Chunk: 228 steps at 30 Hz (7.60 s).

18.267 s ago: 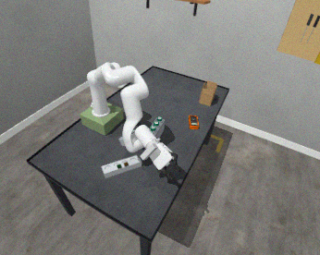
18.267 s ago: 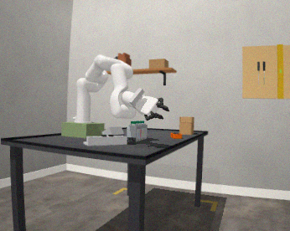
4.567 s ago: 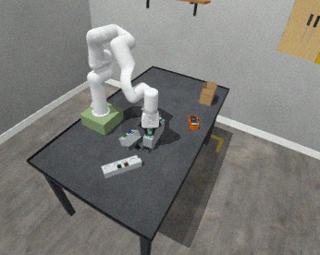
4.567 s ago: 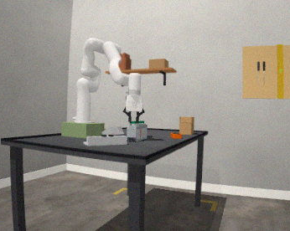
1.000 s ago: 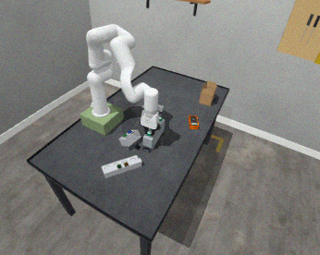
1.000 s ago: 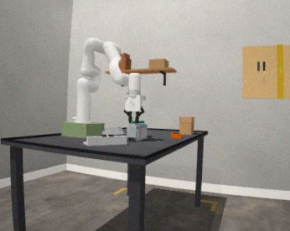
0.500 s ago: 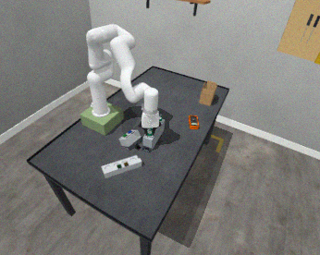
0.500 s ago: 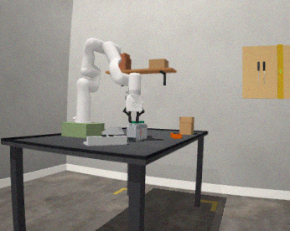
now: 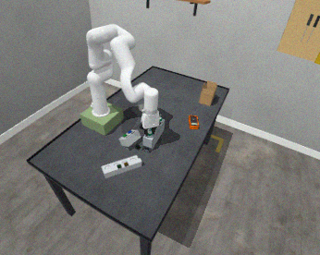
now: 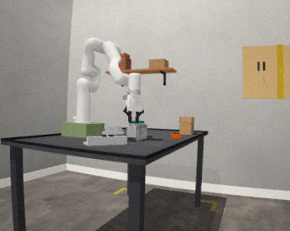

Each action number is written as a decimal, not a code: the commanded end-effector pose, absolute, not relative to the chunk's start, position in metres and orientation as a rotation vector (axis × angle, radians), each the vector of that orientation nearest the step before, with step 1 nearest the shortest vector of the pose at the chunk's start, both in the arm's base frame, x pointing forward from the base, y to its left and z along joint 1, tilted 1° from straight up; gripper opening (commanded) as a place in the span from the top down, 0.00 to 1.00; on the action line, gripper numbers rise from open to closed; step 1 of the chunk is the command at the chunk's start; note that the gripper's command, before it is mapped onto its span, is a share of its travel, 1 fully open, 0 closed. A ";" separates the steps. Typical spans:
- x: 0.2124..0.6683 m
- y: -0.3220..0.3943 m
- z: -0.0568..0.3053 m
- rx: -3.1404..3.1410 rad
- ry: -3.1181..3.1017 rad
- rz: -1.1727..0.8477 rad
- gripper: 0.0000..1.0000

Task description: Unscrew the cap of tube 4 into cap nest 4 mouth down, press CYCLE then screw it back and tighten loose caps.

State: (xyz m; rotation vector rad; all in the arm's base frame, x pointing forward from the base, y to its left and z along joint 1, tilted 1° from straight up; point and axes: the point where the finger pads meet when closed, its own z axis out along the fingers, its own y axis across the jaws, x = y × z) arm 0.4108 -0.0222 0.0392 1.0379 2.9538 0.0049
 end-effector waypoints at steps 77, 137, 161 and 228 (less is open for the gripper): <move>0.413 -0.022 0.041 2.392 2.026 0.024 1.00; 0.413 -0.022 0.041 1.781 2.575 0.020 0.54; 0.413 -0.022 0.041 2.760 1.494 0.026 0.54; 0.413 -0.022 0.042 1.032 2.953 0.016 1.00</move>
